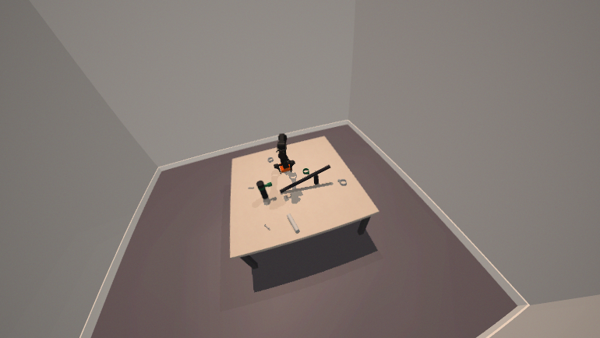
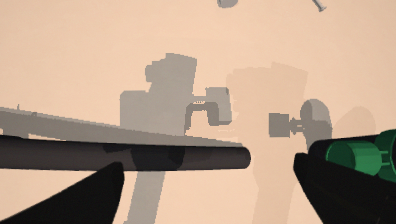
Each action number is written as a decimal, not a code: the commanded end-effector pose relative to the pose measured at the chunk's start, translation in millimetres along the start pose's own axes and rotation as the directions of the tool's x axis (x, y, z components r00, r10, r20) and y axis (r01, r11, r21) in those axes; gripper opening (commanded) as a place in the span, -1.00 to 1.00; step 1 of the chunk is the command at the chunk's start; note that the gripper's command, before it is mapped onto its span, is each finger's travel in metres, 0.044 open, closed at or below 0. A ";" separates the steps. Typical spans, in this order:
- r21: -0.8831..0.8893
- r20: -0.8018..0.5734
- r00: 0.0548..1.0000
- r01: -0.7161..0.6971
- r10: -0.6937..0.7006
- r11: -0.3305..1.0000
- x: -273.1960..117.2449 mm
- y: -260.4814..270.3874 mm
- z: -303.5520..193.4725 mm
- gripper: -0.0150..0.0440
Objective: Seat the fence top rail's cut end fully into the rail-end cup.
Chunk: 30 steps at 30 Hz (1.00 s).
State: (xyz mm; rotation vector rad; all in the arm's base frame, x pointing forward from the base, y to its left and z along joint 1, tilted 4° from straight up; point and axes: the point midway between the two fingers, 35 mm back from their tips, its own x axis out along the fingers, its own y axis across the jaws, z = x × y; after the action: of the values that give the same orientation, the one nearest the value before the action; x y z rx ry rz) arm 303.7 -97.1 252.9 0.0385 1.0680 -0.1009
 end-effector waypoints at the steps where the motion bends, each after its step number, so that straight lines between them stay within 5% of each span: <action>1: -0.354 -0.115 0.993 -0.070 0.031 0.933 25.6 10.0 -3.5 1.00; 7: -0.800 -0.305 0.950 -0.294 0.067 0.523 65.0 28.8 -14.2 1.00; 12: -0.894 -0.436 0.896 -0.442 0.079 0.076 90.8 43.4 -24.8 1.00; 30: -0.893 -0.441 0.894 -0.446 0.079 0.057 91.7 44.0 -25.2 1.00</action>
State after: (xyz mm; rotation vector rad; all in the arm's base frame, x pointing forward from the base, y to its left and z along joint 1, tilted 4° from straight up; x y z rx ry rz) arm 328.9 -57.8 159.9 -1.0226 1.2185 1.0413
